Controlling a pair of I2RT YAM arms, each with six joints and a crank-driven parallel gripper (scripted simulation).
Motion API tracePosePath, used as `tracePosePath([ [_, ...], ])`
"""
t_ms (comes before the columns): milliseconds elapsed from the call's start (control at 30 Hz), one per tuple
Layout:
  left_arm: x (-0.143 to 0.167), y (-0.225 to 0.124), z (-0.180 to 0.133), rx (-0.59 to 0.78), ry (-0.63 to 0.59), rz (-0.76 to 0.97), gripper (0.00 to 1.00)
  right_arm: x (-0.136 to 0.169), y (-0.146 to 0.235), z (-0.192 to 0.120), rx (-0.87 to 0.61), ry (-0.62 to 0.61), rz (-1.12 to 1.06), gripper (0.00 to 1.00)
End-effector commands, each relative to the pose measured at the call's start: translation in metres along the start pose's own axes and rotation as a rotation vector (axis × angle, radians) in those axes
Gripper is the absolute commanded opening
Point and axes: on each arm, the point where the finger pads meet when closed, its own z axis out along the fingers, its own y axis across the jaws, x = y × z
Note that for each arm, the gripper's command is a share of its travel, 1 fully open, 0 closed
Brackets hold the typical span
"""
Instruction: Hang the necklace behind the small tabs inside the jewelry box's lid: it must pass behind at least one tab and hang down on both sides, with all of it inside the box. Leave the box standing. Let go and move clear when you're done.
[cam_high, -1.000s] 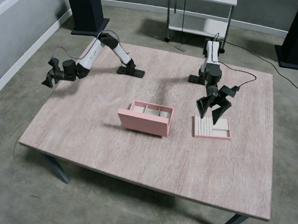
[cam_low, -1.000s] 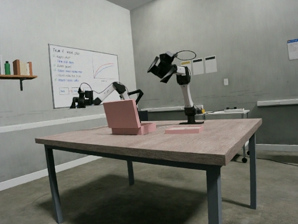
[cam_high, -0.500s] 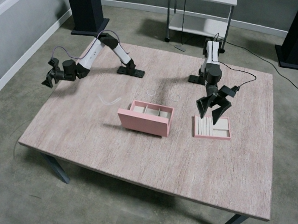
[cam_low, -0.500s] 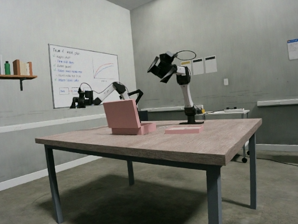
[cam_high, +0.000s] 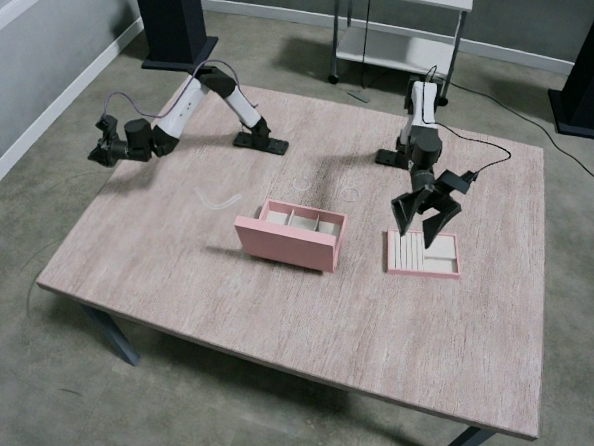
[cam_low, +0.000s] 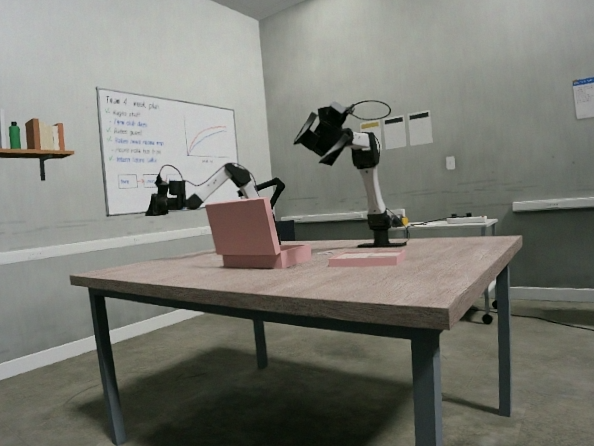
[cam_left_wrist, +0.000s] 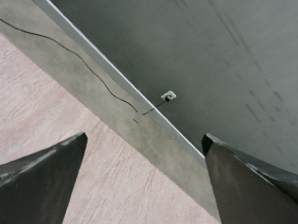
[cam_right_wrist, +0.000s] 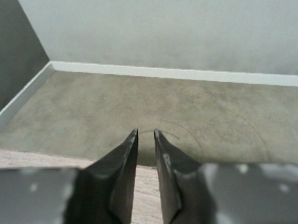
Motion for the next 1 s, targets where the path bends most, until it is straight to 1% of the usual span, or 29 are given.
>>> tracePosePath([
  [0, -0.020, -0.016, -0.009, 0.036, -0.040, -0.009, 1.00, -0.024, 0.000, 0.001, 0.000, -0.035, 0.042, 0.16],
  [33, -0.020, -0.016, -0.009, 0.036, -0.040, -0.009, 1.00, -0.024, 0.000, 0.001, 0.000, -0.035, 0.042, 0.16],
  [67, -0.018, -0.022, -0.019, 0.058, -0.033, 0.010, 1.00, -0.010, 0.010, -0.011, -0.049, 0.005, 0.009, 0.16],
  [100, -0.019, -0.023, -0.020, 0.061, -0.034, 0.020, 1.00, -0.004, 0.012, -0.013, -0.064, 0.024, -0.004, 0.16],
  [167, -0.018, -0.025, -0.027, 0.073, -0.029, 0.049, 1.00, -0.002, 0.024, -0.020, -0.112, 0.053, -0.012, 0.16],
  [200, -0.018, -0.026, -0.031, 0.079, -0.027, 0.065, 1.00, 0.014, 0.027, -0.028, -0.140, 0.095, -0.045, 0.16],
  [267, -0.019, -0.029, -0.041, 0.095, -0.025, 0.103, 1.00, 0.010, 0.044, -0.038, -0.205, 0.129, -0.044, 0.16],
  [300, -0.019, -0.030, -0.046, 0.104, -0.023, 0.125, 1.00, 0.014, 0.052, -0.045, -0.240, 0.158, -0.055, 0.16],
  [333, -0.018, -0.031, -0.052, 0.112, -0.020, 0.148, 1.00, 0.031, 0.055, -0.057, -0.276, 0.210, -0.088, 0.16],
  [367, -0.016, -0.030, -0.057, 0.118, -0.015, 0.171, 1.00, 0.038, 0.058, -0.067, -0.305, 0.248, -0.100, 0.16],
  [467, -0.015, -0.032, -0.073, 0.140, -0.011, 0.223, 1.00, 0.047, 0.072, -0.091, -0.386, 0.327, -0.121, 0.16],
  [500, -0.015, -0.032, -0.078, 0.147, -0.010, 0.239, 1.00, 0.051, 0.075, -0.101, -0.412, 0.356, -0.132, 0.16],
  [567, -0.015, -0.032, -0.078, 0.147, -0.010, 0.239, 1.00, 0.051, 0.075, -0.101, -0.412, 0.356, -0.132, 0.16],
  [633, -0.018, -0.027, -0.087, 0.147, -0.015, 0.266, 1.00, 0.064, 0.075, -0.115, -0.445, 0.420, -0.161, 0.16],
  [667, -0.014, -0.032, -0.093, 0.163, -0.009, 0.283, 1.00, 0.078, 0.075, -0.131, -0.472, 0.465, -0.190, 0.16],
  [700, -0.014, -0.031, -0.098, 0.169, -0.010, 0.299, 1.00, 0.098, 0.067, -0.146, -0.490, 0.524, -0.230, 0.16],
  [733, -0.014, -0.034, -0.104, 0.183, -0.011, 0.315, 1.00, 0.092, 0.075, -0.156, -0.520, 0.539, -0.223, 0.16],
  [833, -0.012, -0.035, -0.120, 0.209, -0.012, 0.363, 1.00, 0.096, 0.080, -0.185, -0.584, 0.622, -0.242, 0.16],
  [867, -0.012, -0.035, -0.125, 0.216, -0.013, 0.378, 1.00, 0.103, 0.077, -0.197, -0.600, 0.661, -0.260, 0.16],
  [900, -0.011, -0.034, -0.130, 0.223, -0.013, 0.394, 1.00, 0.121, 0.066, -0.213, -0.609, 0.720, -0.299, 0.16],
  [933, -0.011, -0.034, -0.135, 0.232, -0.014, 0.410, 1.00, 0.126, 0.063, -0.224, -0.624, 0.758, -0.314, 0.16],
  [967, -0.010, -0.034, -0.140, 0.239, -0.014, 0.425, 1.00, 0.124, 0.064, -0.233, -0.641, 0.783, -0.318, 0.16],
])
